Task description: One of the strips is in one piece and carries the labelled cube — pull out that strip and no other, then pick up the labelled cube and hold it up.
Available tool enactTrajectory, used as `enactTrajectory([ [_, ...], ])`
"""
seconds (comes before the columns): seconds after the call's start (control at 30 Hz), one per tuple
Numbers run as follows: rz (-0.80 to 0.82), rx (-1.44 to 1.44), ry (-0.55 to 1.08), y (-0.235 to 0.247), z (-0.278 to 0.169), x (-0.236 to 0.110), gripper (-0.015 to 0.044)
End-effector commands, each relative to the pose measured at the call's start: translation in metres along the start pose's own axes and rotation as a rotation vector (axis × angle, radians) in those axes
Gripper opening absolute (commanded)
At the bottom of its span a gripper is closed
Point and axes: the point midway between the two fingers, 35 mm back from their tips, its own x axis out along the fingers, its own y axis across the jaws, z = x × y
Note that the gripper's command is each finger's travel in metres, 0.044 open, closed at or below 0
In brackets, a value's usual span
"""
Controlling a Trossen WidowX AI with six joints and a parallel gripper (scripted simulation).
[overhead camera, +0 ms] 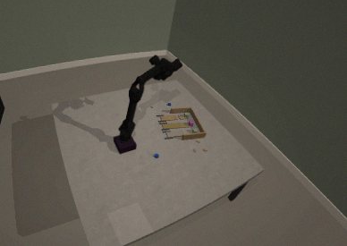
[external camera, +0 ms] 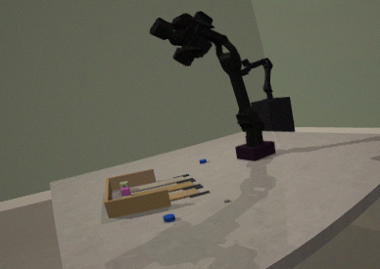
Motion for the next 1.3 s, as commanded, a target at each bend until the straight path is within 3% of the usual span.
enactTrajectory([
  [0.0,0.007,-0.019,0.000,0.001,0.000,0.000,0.0400],
  [0.3,0.367,-0.936,-0.117,0.077,0.026,-0.010,0.0400],
  [0.57,0.660,-1.728,-0.505,0.147,0.058,-0.034,0.0400],
  [0.93,0.777,-2.220,-1.027,0.195,0.091,-0.061,0.0400],
  [1.27,0.712,-2.495,-1.671,0.231,0.128,-0.089,0.0400],
])
